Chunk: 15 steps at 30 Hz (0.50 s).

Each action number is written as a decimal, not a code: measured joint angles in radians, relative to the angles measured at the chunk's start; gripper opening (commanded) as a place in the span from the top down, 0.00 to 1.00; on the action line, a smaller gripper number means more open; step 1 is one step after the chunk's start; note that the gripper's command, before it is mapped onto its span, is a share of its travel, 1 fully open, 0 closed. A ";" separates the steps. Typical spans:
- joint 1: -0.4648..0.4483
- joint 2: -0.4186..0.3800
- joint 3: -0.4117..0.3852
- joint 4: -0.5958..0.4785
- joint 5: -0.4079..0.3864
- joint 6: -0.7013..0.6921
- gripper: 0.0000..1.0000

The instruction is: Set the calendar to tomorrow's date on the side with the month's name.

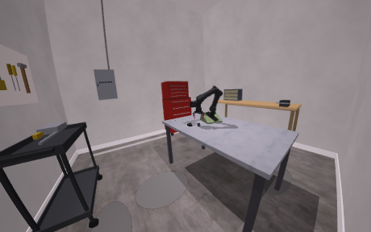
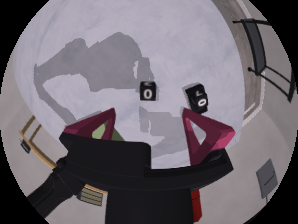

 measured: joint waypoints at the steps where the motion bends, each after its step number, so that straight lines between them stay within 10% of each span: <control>1: -0.001 0.000 0.002 -0.002 0.000 0.000 0.00; 2: -0.002 0.000 0.004 -0.004 0.000 0.000 0.00; 3: -0.003 0.000 0.005 -0.005 0.000 0.000 0.55; 15: -0.005 0.000 0.005 -0.010 0.000 0.000 0.55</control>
